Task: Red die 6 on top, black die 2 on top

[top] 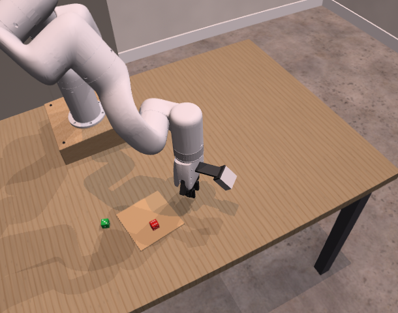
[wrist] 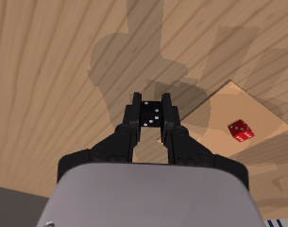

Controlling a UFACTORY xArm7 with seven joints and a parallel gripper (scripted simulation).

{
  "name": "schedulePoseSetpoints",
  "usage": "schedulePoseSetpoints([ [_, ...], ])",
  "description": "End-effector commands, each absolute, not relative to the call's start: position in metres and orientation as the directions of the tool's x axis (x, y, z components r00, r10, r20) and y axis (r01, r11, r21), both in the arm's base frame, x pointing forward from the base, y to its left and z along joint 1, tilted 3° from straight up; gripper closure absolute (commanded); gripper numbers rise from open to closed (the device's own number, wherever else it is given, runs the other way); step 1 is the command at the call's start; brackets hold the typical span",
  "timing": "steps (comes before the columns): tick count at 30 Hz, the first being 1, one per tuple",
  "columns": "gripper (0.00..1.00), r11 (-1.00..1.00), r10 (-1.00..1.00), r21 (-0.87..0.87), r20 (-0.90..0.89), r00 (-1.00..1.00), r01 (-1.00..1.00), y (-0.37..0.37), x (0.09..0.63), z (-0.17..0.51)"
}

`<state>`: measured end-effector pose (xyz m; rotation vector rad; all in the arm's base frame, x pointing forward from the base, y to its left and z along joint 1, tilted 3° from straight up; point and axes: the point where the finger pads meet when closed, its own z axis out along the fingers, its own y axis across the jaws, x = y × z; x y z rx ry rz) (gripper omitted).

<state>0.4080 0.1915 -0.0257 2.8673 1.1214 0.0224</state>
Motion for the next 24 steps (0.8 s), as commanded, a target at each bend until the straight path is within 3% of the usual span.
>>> schedulePoseSetpoints([
  [1, 0.85, -0.733, 0.679, 0.061, -0.007, 0.734, 0.678, 0.194, 0.408, 0.015],
  [24, 0.85, -0.702, 0.711, 0.060, -0.010, 0.703, 0.710, 0.197, 0.407, 0.044],
])
